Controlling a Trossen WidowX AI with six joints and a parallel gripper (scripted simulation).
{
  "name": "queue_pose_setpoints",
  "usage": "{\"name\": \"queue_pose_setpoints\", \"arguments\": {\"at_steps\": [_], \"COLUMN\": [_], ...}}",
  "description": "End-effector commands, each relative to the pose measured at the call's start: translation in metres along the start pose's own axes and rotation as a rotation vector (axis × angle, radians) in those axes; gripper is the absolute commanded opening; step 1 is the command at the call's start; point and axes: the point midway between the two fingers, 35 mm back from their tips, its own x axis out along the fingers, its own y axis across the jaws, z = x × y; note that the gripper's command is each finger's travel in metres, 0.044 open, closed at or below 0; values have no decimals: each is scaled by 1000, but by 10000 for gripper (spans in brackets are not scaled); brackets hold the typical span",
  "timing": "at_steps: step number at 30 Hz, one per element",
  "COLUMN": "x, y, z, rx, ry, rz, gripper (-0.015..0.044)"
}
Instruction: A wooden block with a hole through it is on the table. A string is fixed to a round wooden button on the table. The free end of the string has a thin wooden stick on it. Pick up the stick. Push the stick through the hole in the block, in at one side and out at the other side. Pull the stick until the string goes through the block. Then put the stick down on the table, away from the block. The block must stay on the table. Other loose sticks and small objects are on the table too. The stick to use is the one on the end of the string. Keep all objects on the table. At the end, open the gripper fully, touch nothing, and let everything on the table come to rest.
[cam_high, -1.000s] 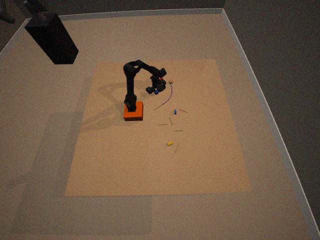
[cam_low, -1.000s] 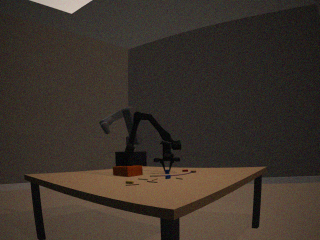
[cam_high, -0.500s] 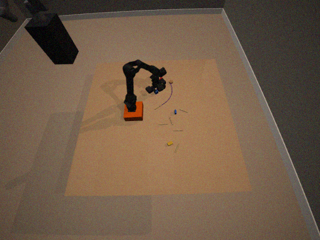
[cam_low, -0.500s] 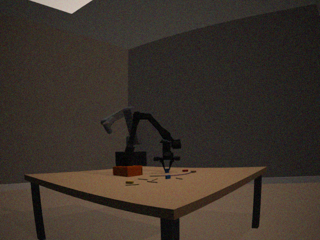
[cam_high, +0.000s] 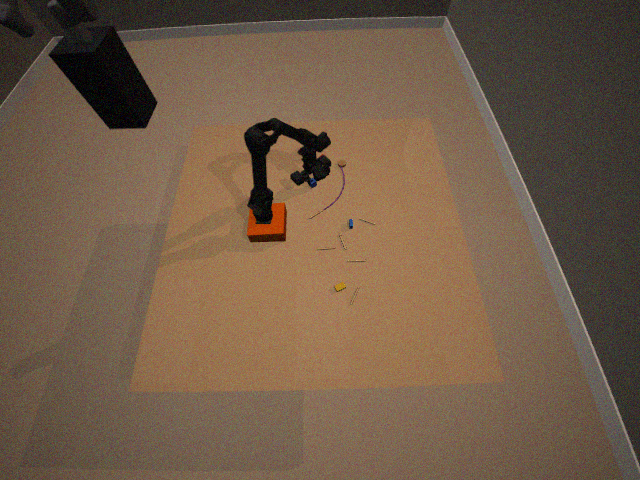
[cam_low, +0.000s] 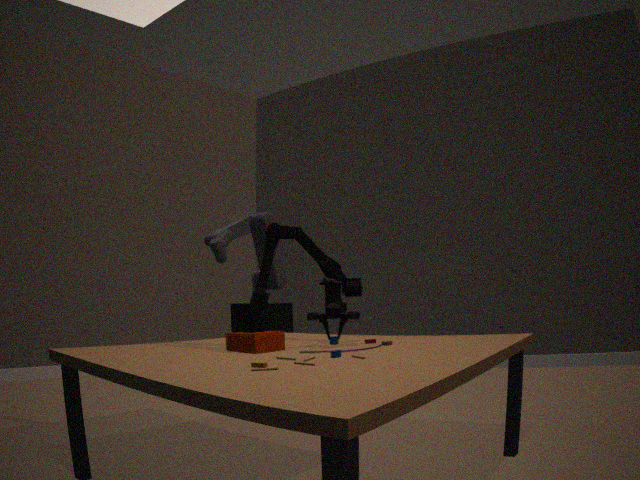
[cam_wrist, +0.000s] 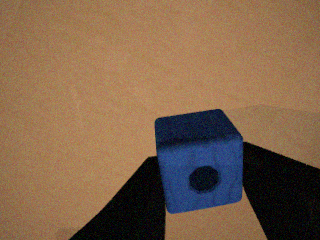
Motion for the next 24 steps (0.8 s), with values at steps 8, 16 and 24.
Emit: {"name": "queue_pose_setpoints", "arguments": {"at_steps": [8,16,24], "x": [1,3,7], "y": [2,2,2], "z": [-10,-18,-26], "rx": [-1,-1,0], "ry": [-153,-281,-421], "rz": [3,6,3], "gripper": [0,0,0]}}
